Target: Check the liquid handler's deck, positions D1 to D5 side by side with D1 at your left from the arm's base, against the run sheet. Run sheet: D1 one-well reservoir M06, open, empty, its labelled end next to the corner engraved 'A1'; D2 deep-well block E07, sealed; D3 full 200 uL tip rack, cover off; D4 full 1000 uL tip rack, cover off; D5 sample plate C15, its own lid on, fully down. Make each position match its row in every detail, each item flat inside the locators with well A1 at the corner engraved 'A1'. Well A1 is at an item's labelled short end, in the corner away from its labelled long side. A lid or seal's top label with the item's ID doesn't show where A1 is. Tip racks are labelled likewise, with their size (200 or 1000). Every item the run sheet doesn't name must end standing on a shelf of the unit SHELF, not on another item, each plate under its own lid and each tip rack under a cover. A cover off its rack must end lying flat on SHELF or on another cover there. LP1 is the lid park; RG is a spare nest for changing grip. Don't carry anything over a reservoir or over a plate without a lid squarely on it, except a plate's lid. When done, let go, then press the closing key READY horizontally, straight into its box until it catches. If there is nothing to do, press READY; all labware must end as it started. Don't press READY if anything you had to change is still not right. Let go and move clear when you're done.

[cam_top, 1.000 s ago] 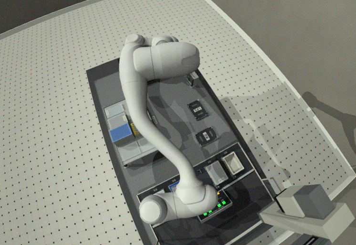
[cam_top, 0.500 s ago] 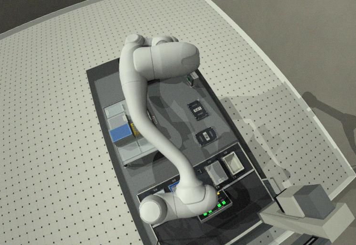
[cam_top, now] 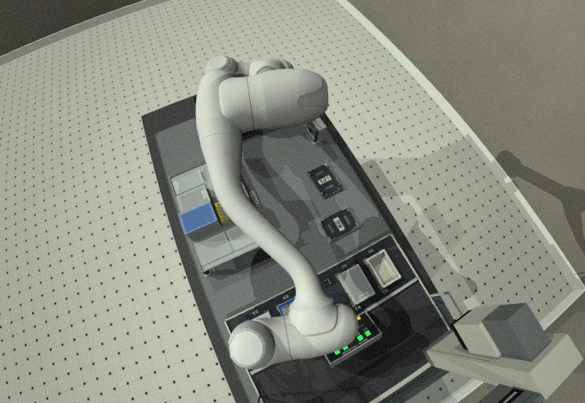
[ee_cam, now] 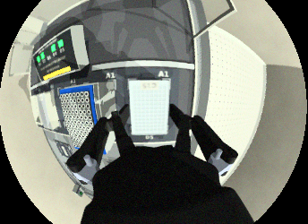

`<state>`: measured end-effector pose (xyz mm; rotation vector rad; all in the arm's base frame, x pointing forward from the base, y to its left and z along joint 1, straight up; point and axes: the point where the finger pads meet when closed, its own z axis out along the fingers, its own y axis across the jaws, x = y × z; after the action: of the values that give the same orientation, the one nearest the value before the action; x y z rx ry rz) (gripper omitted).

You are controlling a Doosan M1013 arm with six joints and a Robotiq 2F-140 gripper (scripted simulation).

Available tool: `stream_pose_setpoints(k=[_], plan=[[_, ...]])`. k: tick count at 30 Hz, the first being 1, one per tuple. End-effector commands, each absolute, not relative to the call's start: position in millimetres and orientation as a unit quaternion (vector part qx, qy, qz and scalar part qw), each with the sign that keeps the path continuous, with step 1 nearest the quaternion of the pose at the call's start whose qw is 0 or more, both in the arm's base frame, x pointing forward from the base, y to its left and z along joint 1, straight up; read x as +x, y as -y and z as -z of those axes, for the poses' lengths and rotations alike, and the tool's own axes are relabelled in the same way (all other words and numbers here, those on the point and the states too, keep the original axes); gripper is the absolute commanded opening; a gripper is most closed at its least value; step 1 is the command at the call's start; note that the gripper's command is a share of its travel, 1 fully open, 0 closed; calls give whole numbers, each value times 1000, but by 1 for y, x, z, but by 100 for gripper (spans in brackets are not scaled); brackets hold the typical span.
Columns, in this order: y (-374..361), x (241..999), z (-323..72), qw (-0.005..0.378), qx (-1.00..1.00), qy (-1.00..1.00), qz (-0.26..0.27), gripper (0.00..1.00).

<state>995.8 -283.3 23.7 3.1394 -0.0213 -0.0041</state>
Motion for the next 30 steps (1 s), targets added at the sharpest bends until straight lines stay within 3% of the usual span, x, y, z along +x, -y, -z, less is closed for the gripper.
stream_pose_setpoints(k=[1, 30], plan=[[283, 996, -29, 1, 1000, 7, 0, 66], [283, 996, -74, 1, 1000, 7, 0, 66]])
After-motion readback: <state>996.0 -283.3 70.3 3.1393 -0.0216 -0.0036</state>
